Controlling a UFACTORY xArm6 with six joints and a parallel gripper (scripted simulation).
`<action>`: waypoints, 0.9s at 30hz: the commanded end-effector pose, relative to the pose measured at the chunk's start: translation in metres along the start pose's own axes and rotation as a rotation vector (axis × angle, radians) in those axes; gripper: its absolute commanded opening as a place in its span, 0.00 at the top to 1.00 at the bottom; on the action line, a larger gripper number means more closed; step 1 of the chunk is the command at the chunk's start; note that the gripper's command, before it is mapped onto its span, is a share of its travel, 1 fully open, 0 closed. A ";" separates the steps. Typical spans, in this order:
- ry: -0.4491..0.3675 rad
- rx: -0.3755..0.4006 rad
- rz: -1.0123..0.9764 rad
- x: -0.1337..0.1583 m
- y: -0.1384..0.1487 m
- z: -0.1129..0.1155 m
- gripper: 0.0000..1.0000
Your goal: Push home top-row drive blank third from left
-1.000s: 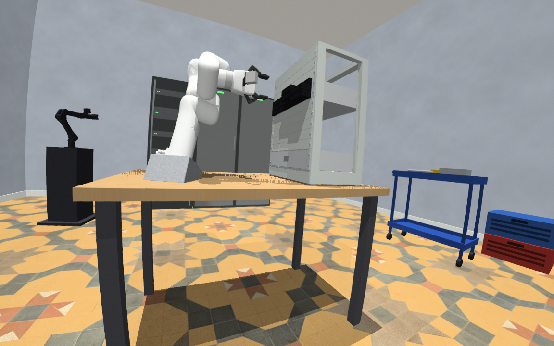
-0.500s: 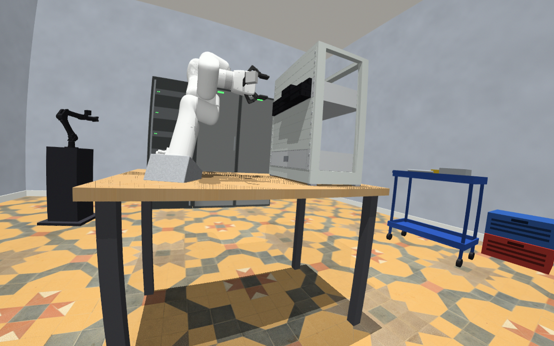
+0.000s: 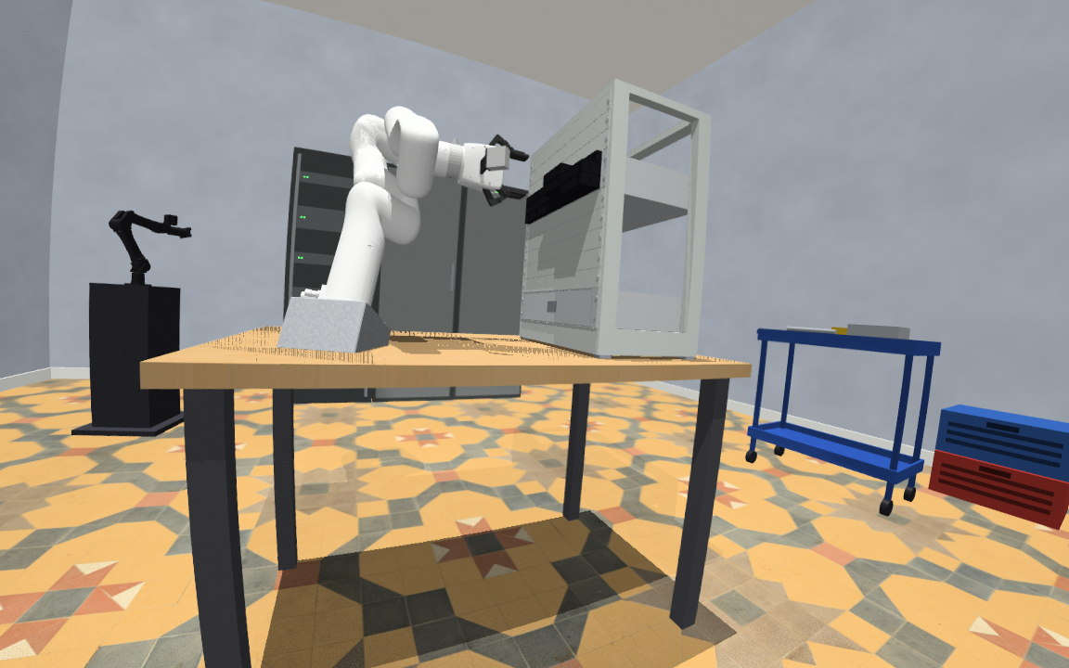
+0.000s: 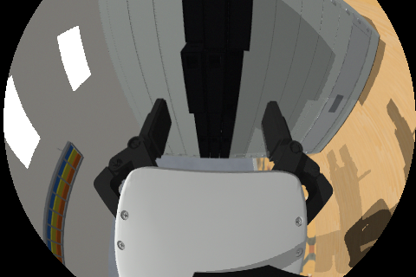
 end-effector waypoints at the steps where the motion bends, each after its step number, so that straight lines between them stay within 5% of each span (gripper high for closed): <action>1: 0.012 -0.008 0.004 0.015 0.001 -0.026 0.00; 27: 0.012 -0.008 0.004 0.024 0.002 -0.041 0.00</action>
Point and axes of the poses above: the point where the finger pads meet when closed, its own z axis back along the fingers, its own y axis across the jaws, x = y × z, the point moved 10 cm from there along z, back along the fingers, and after that the axes turned 5 degrees about z, right-handed, at the moved point
